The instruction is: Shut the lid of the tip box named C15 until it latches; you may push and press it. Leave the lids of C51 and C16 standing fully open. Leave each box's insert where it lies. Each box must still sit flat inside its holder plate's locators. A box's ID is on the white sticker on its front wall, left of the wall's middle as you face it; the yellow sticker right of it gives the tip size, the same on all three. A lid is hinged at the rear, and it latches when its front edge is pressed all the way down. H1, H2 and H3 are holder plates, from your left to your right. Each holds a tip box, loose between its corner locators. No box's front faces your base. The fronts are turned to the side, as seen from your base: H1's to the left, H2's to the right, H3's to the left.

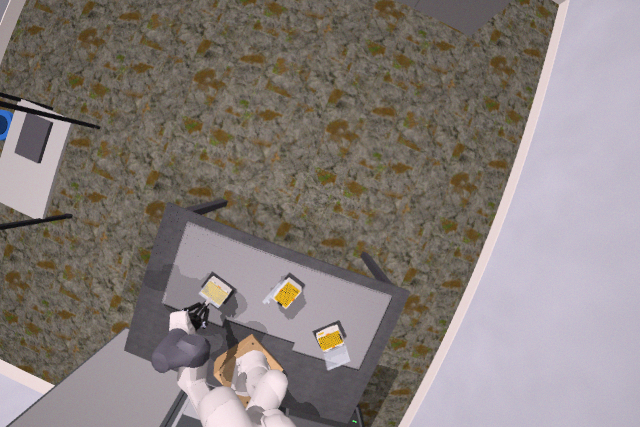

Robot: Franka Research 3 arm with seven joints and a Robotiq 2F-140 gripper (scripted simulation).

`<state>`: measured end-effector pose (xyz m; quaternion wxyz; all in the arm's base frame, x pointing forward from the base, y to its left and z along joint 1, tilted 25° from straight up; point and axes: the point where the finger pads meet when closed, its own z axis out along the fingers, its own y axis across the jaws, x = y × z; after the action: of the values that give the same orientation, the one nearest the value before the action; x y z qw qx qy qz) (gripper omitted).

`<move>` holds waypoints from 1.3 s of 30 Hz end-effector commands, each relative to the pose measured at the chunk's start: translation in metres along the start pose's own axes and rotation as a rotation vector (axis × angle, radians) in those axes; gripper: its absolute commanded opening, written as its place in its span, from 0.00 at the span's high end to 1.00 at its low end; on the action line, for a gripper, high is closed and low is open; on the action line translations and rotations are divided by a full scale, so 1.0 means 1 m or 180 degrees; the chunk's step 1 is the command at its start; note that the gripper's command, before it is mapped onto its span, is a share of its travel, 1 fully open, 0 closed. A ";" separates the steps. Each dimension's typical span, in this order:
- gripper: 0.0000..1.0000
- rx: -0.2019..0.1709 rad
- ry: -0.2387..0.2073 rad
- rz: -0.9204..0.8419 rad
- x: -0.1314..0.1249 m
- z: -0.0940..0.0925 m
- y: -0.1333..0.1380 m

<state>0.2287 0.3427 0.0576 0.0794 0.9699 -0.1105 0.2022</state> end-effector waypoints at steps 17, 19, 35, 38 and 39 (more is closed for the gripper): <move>1.00 -0.0008 -0.0003 0.0015 0.001 0.004 0.001; 1.00 -0.0008 -0.0003 0.0015 0.001 0.004 0.001; 1.00 -0.0008 -0.0003 0.0015 0.001 -0.010 0.001; 1.00 -0.0008 -0.0003 0.0015 0.001 -0.015 0.001; 1.00 -0.0008 -0.0003 0.0015 0.001 -0.015 0.001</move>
<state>0.2251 0.3454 0.0683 0.0759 0.9696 -0.1161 0.2017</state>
